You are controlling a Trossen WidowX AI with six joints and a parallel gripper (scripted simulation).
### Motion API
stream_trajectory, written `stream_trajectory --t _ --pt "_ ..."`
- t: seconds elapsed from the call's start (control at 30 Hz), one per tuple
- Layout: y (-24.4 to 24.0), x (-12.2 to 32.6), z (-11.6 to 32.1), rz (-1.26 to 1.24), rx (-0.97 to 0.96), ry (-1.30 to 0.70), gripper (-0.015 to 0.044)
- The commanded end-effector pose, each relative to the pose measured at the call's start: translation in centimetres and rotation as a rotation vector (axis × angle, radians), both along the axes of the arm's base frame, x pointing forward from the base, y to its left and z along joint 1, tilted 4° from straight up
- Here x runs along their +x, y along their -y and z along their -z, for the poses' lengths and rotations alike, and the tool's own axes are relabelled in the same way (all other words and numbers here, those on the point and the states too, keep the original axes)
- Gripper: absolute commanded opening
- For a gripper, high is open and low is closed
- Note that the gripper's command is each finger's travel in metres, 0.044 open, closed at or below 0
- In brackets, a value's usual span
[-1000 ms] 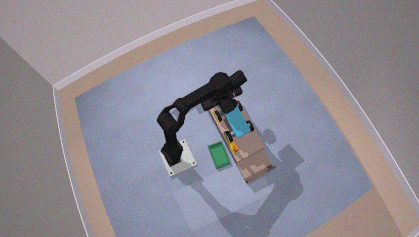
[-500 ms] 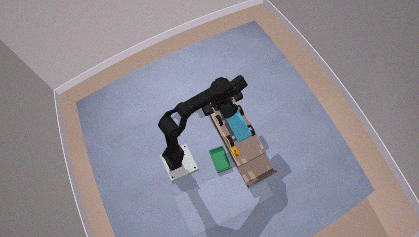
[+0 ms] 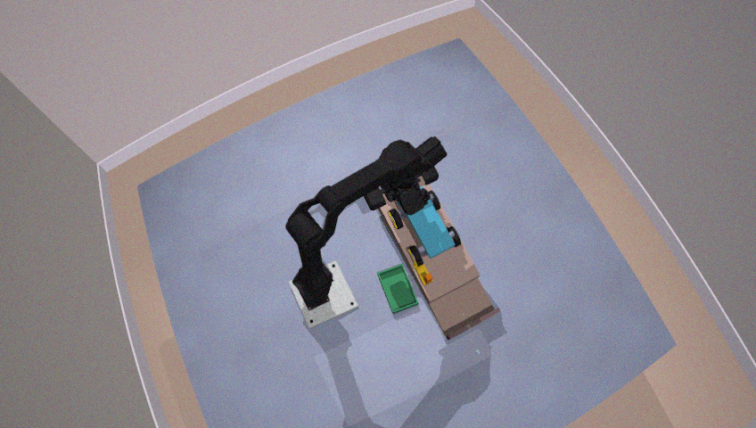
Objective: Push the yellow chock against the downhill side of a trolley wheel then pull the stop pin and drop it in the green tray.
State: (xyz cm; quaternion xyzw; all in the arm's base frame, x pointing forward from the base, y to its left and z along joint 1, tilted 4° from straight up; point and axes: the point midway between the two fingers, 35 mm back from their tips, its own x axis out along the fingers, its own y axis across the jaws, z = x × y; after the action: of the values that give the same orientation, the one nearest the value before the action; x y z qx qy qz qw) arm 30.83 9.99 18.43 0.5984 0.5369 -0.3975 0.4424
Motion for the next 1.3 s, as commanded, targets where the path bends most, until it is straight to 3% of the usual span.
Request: stream_trajectory --t 0.0,1.27 --pt "0.1 -0.1 -0.6 0.005 0.0 0.007 0.0" --pt "0.4 -0.3 -2.0 0.005 0.0 0.007 0.0"
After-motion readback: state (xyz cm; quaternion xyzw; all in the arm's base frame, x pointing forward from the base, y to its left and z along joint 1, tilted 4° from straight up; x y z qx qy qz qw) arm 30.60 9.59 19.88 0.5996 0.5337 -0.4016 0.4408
